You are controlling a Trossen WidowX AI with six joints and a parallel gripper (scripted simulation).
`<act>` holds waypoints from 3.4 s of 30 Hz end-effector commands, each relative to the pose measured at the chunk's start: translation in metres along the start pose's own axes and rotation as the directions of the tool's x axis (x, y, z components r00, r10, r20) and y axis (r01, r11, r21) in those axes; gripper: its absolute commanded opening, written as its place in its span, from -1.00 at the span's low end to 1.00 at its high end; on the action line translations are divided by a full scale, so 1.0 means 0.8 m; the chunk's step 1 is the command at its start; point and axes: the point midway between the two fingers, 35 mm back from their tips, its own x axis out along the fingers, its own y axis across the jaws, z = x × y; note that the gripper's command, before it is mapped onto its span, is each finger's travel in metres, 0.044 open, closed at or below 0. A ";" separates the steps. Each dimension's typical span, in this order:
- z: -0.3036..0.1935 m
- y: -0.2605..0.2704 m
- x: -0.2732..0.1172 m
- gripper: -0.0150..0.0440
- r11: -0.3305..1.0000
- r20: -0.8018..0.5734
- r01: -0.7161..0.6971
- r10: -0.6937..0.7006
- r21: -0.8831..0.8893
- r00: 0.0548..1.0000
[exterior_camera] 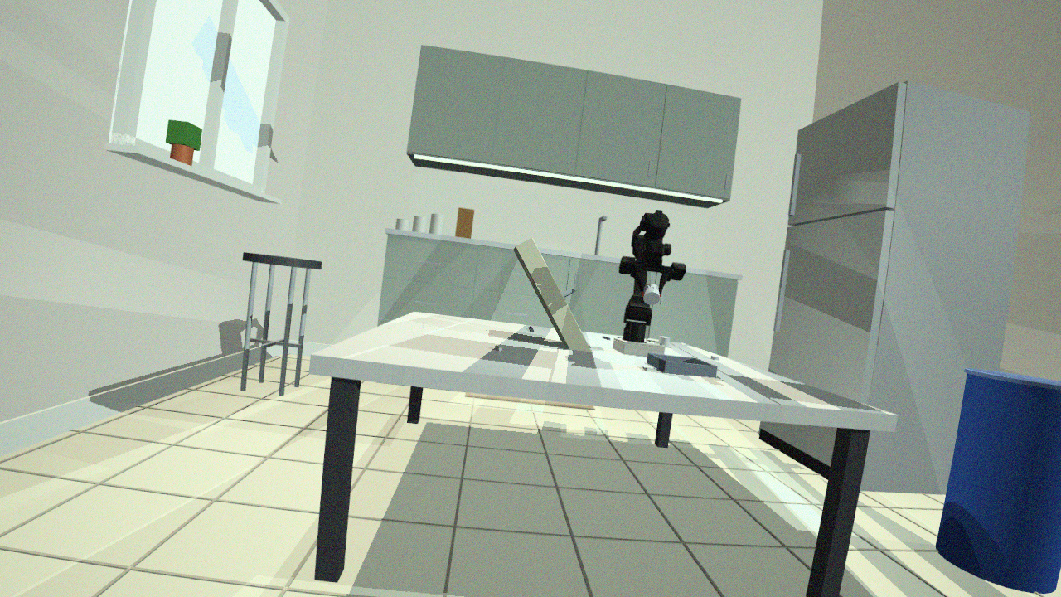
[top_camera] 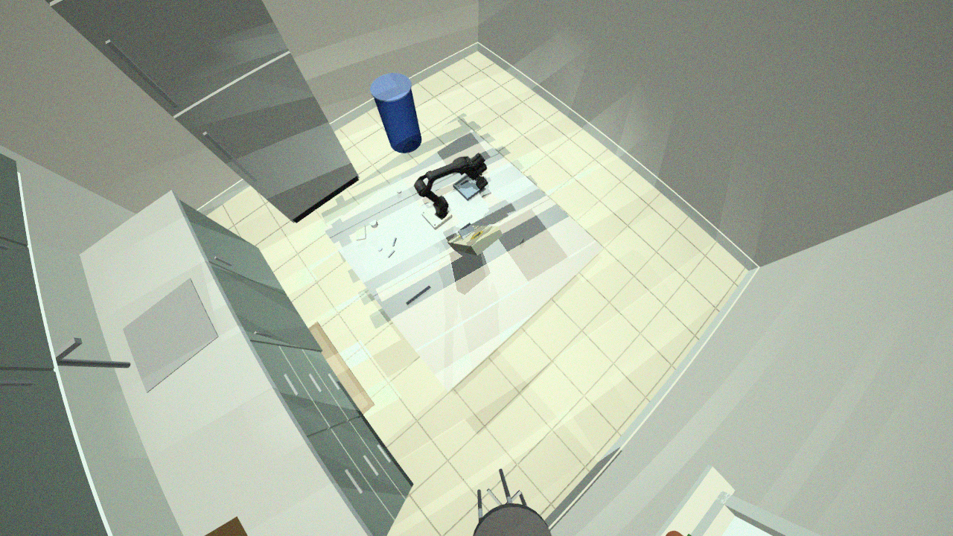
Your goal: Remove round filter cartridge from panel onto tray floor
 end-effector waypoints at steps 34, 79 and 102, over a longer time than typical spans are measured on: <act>-0.107 0.136 0.131 -0.49 0.917 -0.031 -0.207 0.209 -0.340 0.977; -0.089 0.135 0.097 1.00 0.919 -0.035 -0.205 0.206 -0.336 0.978; -0.089 0.135 0.097 1.00 0.919 -0.035 -0.205 0.206 -0.336 0.978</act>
